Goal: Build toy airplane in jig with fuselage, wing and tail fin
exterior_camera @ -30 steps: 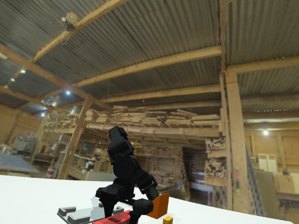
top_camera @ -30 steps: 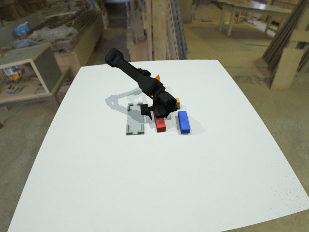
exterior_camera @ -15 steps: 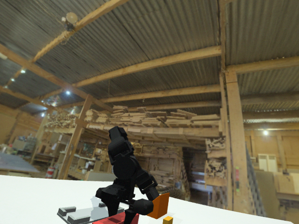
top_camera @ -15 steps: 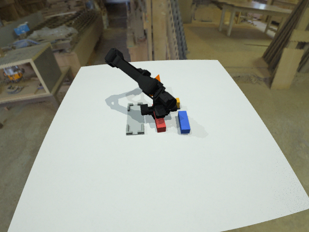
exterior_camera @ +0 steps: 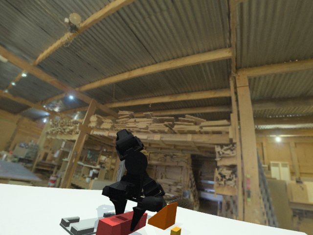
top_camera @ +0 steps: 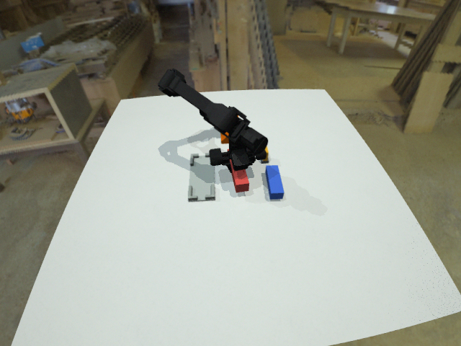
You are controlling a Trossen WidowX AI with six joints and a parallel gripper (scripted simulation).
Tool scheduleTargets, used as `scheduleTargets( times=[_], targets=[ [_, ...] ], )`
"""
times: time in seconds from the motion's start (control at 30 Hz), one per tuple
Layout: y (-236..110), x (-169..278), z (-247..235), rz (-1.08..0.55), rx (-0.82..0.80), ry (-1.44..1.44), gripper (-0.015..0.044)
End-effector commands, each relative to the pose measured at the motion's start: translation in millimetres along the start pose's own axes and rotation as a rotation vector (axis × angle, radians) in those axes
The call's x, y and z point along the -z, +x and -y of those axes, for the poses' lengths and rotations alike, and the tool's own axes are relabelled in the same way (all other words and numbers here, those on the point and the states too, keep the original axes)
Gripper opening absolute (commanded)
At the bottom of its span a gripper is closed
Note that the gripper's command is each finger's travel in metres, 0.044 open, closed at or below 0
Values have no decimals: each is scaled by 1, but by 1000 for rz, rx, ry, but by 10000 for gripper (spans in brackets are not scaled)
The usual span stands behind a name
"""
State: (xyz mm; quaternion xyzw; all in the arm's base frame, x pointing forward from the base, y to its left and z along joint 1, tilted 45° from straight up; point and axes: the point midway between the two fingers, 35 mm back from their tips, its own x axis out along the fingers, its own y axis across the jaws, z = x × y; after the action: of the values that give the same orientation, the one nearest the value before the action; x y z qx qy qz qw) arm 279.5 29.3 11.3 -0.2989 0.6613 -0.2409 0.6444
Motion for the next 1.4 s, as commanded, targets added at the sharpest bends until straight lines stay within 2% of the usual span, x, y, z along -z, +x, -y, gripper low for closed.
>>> scheduleTargets(
  times=[0.0, 0.87, 1.37],
  targets=[
    [-14, -3, -1, 7, -9, 7, 0],
    [-94, 5, 1, 4, -4, 7, 0],
    [-76, 7, 39, 6, -16, 21, 0]
  ],
)
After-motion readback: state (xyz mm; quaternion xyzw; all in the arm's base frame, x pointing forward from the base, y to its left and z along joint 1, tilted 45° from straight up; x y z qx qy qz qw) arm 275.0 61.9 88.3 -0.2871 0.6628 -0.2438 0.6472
